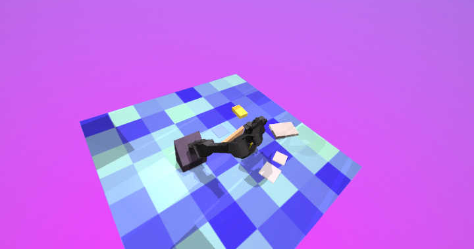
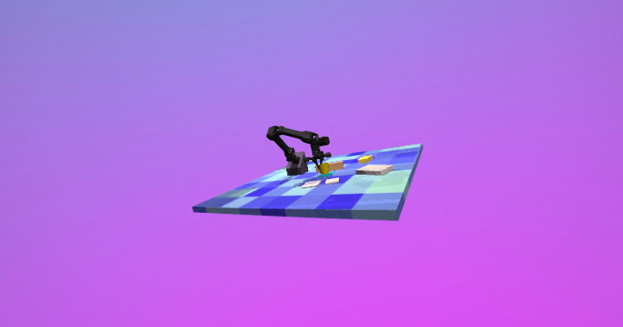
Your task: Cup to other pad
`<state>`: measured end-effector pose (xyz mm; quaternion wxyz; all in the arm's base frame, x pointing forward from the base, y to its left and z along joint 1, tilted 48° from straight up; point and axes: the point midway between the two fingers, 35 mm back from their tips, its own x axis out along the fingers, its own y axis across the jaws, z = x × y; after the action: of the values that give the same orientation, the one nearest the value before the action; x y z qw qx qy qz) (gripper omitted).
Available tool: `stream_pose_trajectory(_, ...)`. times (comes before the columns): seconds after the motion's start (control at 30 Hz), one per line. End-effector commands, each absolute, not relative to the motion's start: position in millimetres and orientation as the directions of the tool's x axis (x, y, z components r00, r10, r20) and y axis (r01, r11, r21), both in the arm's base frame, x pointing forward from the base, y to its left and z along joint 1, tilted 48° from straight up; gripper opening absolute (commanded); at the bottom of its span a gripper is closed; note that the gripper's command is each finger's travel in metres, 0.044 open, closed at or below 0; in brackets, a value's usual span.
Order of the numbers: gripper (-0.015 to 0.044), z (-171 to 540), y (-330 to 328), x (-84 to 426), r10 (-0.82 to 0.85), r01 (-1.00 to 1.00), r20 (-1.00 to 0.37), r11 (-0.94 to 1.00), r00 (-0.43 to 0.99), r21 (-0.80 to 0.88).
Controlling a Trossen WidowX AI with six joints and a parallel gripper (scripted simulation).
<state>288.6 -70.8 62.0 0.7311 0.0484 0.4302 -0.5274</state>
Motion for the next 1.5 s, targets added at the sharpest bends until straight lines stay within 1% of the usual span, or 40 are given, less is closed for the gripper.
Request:
stream_pose_trajectory(0.0, 0.0, 59, -73, 288, -0.733, 0.808, -0.676, 0.441, 0.074, -0.391)
stream_pose_trajectory(0.4, 0.0, 61, -72, 288, -0.73, 0.813, -0.68, 0.439, 0.073, -0.383)
stream_pose_trajectory(0.57, 0.0131, 61, -72, 288, -0.73, 0.813, -0.68, 0.439, 0.073, -0.383)
stream_pose_trajectory(0.6, 0.0147, 61, -72, 288, -0.73, 0.813, -0.68, 0.439, 0.073, -0.383)
stream_pose_trajectory(1.47, 0.0147, 78, -51, 286, -0.729, 0.81, -0.681, 0.442, 0.073, -0.386)
